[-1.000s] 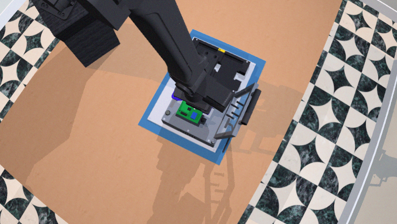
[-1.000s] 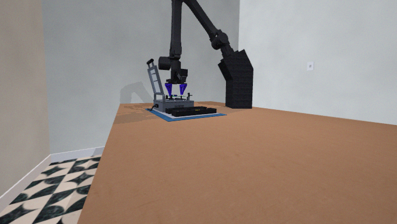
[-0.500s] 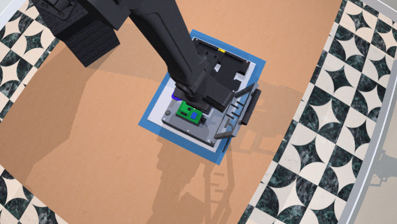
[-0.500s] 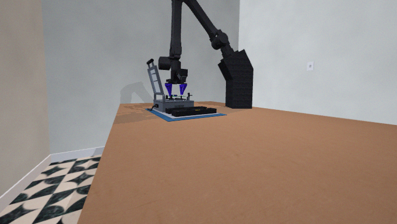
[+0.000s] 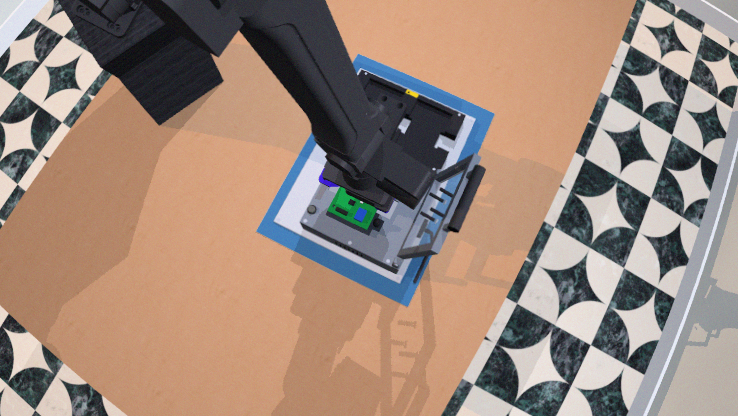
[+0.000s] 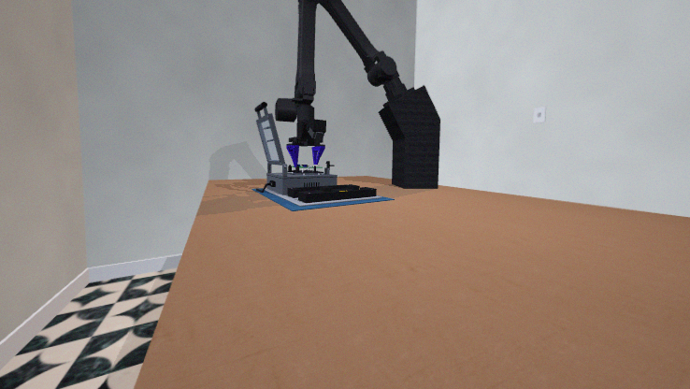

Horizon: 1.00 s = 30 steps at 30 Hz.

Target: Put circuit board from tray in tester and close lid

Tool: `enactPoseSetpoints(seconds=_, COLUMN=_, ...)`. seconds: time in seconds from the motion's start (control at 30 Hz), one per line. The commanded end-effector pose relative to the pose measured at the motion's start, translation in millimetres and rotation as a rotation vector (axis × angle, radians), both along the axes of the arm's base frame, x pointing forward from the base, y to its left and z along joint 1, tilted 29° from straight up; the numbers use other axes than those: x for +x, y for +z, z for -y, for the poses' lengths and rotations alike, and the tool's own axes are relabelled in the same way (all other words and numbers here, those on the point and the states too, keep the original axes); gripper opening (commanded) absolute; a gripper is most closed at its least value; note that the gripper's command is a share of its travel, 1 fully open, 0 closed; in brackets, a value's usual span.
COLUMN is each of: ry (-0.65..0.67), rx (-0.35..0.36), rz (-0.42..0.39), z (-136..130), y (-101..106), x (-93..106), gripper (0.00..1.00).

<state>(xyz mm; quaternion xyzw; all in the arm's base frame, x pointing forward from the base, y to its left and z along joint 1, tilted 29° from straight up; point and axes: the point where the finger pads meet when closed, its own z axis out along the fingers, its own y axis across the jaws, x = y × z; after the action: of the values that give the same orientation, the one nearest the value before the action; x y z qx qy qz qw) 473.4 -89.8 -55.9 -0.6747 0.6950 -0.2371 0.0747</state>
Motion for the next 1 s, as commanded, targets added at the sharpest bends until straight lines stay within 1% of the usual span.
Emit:
enactPoseSetpoints(seconds=0.0, ry=-0.012, rx=0.001, rz=0.022, z=3.0, y=5.3, x=4.6, gripper=0.72)
enactPoseSetpoints(seconds=0.37, ry=-0.012, rx=0.001, rz=0.016, z=4.2, y=-0.4, x=5.2, gripper=0.72)
enactPoseSetpoints(seconds=0.6, ry=-0.013, rx=-0.001, rz=0.029, z=6.0, y=4.2, x=9.2, gripper=0.72)
enactPoseSetpoints(seconds=0.97, ry=-0.013, rx=-0.002, rz=0.03, z=7.0, y=3.9, x=10.0, gripper=0.72)
